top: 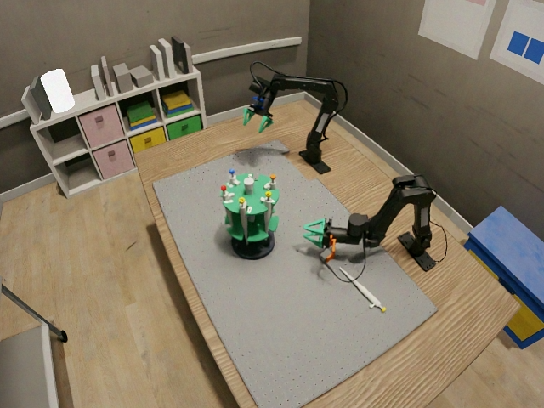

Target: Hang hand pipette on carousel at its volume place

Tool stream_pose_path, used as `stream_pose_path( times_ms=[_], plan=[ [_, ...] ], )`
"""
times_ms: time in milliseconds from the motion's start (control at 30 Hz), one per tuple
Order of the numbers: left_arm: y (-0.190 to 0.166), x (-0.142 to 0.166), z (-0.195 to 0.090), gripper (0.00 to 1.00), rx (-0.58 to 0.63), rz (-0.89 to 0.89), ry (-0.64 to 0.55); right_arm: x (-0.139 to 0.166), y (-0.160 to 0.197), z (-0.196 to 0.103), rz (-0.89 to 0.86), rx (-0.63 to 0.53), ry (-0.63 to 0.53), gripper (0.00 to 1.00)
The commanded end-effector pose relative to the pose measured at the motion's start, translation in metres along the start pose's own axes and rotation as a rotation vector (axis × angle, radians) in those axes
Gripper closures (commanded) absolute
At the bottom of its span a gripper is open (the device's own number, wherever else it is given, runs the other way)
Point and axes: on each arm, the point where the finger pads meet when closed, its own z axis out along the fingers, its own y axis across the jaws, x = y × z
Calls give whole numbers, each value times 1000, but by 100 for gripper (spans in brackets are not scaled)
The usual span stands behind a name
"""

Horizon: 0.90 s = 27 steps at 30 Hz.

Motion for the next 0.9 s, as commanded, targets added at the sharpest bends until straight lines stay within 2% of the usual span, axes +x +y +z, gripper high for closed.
stream_pose_path(
  times_ms=[0,67,100,267,633,733,867],
  plan=[
    [-42,-5,7,51,124,21,-18,-5,-4,-1,-8,-2,-23,0],
    [-42,-5,7,51,124,25,-19,-5,-4,-1,-8,-2,-23,0],
    [-26,-3,4,51,80,17,-11,-5,-4,-1,-8,-2,-23,0],
    [-26,-3,4,51,80,17,-11,-5,-4,-1,-8,-2,-23,0],
    [-25,-1,39,51,72,14,-10,-5,-4,-1,-8,-2,-23,0],
    [-49,-5,36,51,132,30,-18,-5,-4,-1,-8,-2,-23,0],
    [-48,-3,36,51,128,29,-10,-5,-4,-1,-8,-2,-23,0]
  ],
)
